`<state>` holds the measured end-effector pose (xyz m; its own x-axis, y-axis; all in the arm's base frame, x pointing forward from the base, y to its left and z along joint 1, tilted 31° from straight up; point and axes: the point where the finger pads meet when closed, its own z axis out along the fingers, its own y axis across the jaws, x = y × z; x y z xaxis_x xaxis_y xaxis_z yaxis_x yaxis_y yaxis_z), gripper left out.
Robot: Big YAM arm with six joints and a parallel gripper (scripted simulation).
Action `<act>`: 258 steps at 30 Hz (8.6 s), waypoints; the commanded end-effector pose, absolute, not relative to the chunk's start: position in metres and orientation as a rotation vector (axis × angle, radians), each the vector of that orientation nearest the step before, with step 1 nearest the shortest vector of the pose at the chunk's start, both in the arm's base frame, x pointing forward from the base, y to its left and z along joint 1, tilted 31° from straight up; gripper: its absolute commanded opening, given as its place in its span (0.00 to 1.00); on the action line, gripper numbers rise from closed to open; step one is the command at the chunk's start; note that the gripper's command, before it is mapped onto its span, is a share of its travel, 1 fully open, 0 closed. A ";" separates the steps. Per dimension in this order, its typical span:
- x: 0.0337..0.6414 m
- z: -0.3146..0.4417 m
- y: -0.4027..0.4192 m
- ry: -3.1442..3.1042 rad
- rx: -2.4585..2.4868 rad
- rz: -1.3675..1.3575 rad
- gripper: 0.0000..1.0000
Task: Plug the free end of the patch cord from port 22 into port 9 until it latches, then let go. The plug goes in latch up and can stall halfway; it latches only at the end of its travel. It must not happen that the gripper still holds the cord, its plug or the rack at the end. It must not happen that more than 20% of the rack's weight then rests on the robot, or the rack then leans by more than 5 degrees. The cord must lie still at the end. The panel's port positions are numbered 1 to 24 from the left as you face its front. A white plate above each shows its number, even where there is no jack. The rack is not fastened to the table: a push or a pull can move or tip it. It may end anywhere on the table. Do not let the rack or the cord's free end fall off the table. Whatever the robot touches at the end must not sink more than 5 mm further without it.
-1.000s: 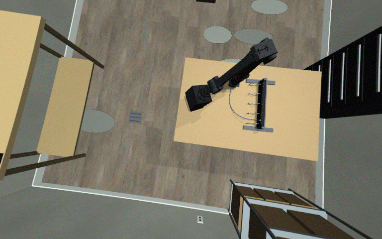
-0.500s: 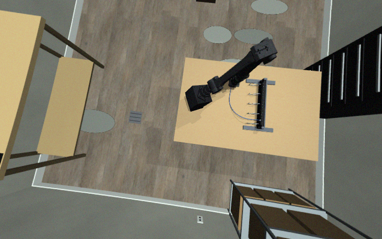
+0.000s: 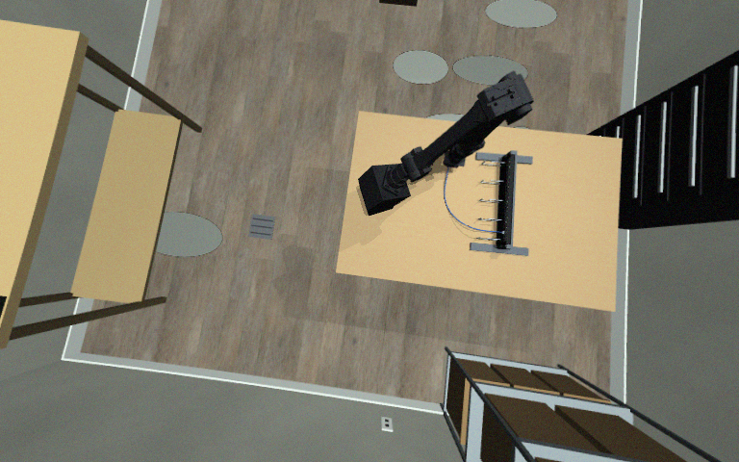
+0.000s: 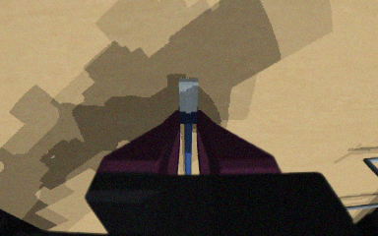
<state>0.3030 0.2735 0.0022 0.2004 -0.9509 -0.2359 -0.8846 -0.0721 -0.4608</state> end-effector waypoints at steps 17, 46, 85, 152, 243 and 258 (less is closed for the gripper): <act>0.287 0.033 0.265 1.703 -1.963 -0.168 0.00; 0.282 0.042 0.260 1.704 -1.961 -0.169 0.00; 0.282 0.044 0.261 1.701 -1.957 -0.170 0.00; 0.391 0.109 0.210 2.346 -1.085 0.128 0.00; 0.473 0.160 0.173 2.606 -0.294 0.362 0.00; 0.473 0.161 0.172 2.601 -0.294 0.361 0.00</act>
<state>0.4571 0.1685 0.1418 -0.8697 -0.1501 -0.4702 -0.2689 0.9429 0.1964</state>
